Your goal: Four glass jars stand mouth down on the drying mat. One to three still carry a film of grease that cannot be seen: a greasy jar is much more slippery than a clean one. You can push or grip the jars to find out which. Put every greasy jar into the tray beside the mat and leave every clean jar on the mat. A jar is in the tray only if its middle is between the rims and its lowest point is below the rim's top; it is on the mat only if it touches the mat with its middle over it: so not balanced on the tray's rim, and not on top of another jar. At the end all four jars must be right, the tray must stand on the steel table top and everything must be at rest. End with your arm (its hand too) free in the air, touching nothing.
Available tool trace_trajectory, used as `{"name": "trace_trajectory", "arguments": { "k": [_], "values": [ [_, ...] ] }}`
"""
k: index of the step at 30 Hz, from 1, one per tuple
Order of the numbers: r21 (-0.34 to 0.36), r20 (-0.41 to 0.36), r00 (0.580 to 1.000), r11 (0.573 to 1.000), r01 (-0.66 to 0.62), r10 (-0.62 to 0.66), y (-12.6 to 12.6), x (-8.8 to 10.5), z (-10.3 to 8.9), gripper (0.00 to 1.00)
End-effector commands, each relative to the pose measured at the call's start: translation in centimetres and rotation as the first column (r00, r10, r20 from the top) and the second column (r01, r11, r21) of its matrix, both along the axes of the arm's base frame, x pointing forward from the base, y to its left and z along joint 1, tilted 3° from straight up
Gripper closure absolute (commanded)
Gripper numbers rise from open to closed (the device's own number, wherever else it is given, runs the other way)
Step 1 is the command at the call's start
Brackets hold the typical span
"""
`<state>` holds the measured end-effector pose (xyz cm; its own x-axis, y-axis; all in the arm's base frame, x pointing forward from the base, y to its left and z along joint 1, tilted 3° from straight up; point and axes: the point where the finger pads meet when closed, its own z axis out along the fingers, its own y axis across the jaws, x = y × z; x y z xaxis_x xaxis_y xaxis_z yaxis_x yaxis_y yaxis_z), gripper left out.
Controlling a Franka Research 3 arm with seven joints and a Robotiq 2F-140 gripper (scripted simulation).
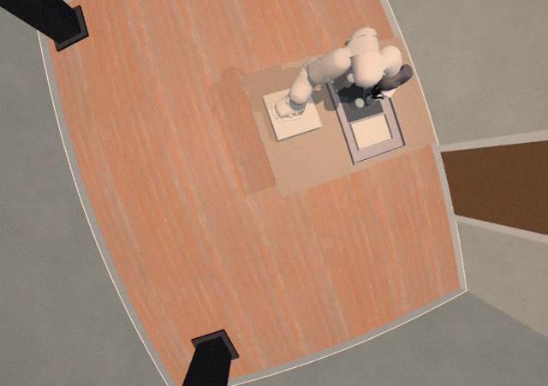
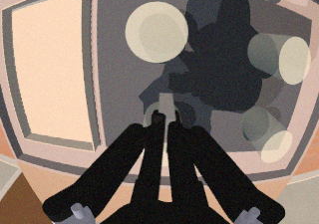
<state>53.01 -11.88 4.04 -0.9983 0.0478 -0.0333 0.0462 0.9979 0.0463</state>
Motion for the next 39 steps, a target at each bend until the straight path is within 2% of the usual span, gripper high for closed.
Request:
{"name": "trace_trajectory", "arguments": {
  "k": [1,39],
  "values": [
    [-0.001,0.001,1.0,1.0,0.005,-0.005,-0.03,0.1,-0.04,1.0],
    [-0.001,0.001,1.0,1.0,0.005,-0.005,-0.06,0.54,-0.02,1.0]
  ]
}}
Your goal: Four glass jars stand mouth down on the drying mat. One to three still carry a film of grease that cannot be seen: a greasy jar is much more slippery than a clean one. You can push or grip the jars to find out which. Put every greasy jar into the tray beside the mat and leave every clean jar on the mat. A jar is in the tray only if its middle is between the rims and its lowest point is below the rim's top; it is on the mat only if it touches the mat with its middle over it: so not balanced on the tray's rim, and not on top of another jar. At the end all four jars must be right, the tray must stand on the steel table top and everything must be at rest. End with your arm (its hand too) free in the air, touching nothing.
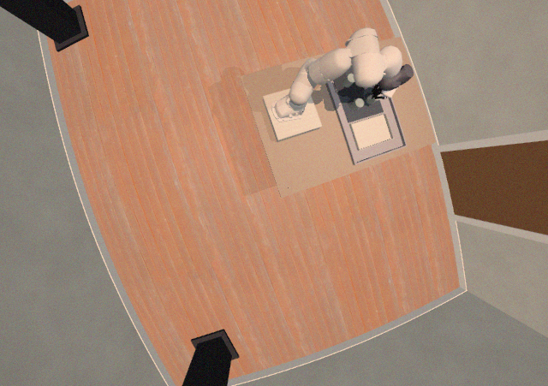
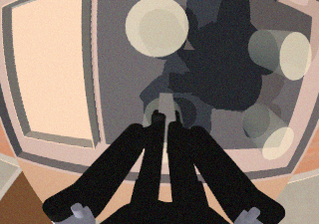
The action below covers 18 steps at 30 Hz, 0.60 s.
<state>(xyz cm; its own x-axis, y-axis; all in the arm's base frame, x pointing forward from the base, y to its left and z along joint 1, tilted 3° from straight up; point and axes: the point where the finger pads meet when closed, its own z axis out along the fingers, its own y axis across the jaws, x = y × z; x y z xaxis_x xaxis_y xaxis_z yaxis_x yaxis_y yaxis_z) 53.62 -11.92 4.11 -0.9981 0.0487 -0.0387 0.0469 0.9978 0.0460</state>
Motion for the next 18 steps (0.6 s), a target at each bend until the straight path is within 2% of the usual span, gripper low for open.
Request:
{"name": "trace_trajectory", "arguments": {
  "k": [1,18],
  "values": [
    [0.0,-0.004,1.0,1.0,0.004,-0.004,-0.02,-0.05,-0.09,1.0],
    [0.0,-0.004,1.0,1.0,0.004,-0.004,-0.03,0.15,-0.08,1.0]
  ]
}}
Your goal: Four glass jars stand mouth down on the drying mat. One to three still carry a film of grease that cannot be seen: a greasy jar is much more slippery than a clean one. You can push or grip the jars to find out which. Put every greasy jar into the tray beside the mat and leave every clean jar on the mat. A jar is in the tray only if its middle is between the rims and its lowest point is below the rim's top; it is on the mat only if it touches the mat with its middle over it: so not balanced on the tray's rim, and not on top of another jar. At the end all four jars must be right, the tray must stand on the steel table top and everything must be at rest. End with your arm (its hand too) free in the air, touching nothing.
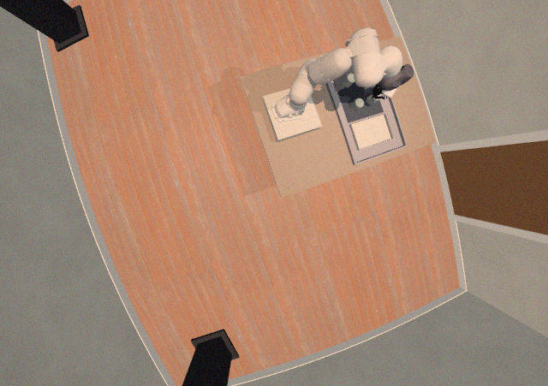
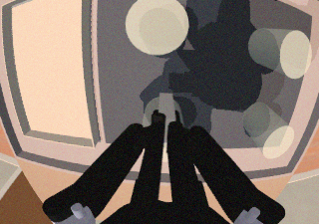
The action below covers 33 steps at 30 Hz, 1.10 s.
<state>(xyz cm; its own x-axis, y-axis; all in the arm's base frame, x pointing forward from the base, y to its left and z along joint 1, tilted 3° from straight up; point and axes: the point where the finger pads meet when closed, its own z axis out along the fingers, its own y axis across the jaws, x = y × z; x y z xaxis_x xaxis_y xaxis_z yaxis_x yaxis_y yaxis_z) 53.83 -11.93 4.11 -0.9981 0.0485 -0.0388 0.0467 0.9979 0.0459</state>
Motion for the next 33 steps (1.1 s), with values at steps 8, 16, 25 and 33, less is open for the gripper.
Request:
{"name": "trace_trajectory", "arguments": {
  "k": [8,16,25,33],
  "values": [
    [0.0,-0.005,1.0,1.0,0.004,-0.004,-0.02,0.04,-0.09,1.0],
    [0.0,-0.005,1.0,1.0,0.004,-0.004,-0.03,0.12,-0.09,1.0],
    [0.0,-0.005,1.0,1.0,0.004,-0.004,-0.03,0.24,-0.08,1.0],
    [0.0,-0.005,1.0,1.0,0.004,-0.004,-0.04,0.32,-0.08,1.0]
  ]
}}
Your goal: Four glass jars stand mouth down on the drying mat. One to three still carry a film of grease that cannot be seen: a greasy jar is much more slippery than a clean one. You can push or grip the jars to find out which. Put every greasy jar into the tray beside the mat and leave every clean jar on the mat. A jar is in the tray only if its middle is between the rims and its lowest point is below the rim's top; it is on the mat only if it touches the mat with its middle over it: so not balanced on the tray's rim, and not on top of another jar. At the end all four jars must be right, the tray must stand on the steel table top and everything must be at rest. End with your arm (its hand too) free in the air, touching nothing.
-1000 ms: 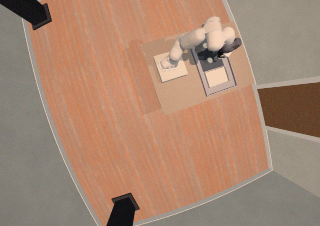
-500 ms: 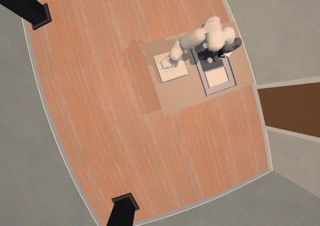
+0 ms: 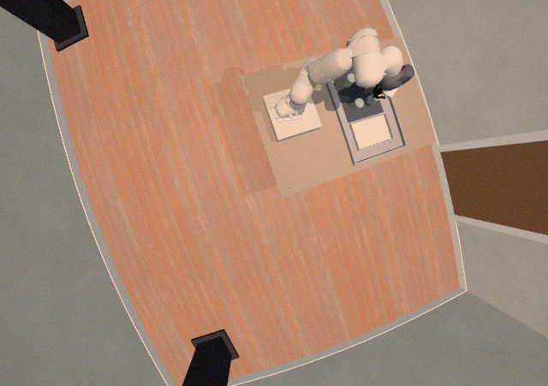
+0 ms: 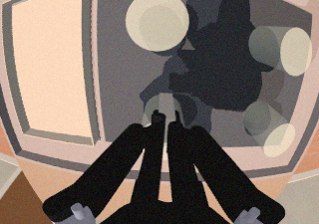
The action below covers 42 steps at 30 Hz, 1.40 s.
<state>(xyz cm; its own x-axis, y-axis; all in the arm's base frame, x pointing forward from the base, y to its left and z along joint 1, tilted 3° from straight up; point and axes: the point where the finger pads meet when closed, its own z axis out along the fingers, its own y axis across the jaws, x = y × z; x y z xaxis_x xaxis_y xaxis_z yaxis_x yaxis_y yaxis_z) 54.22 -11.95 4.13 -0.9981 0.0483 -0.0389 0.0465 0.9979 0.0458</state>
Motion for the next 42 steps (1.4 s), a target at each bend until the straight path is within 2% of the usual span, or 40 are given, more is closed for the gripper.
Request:
{"name": "trace_trajectory", "arguments": {
  "k": [1,42],
  "values": [
    [0.0,-0.005,1.0,1.0,0.004,-0.004,-0.02,-0.06,-0.09,1.0],
    [0.0,-0.005,1.0,1.0,0.004,-0.004,-0.05,0.43,0.08,1.0]
  ]
}}
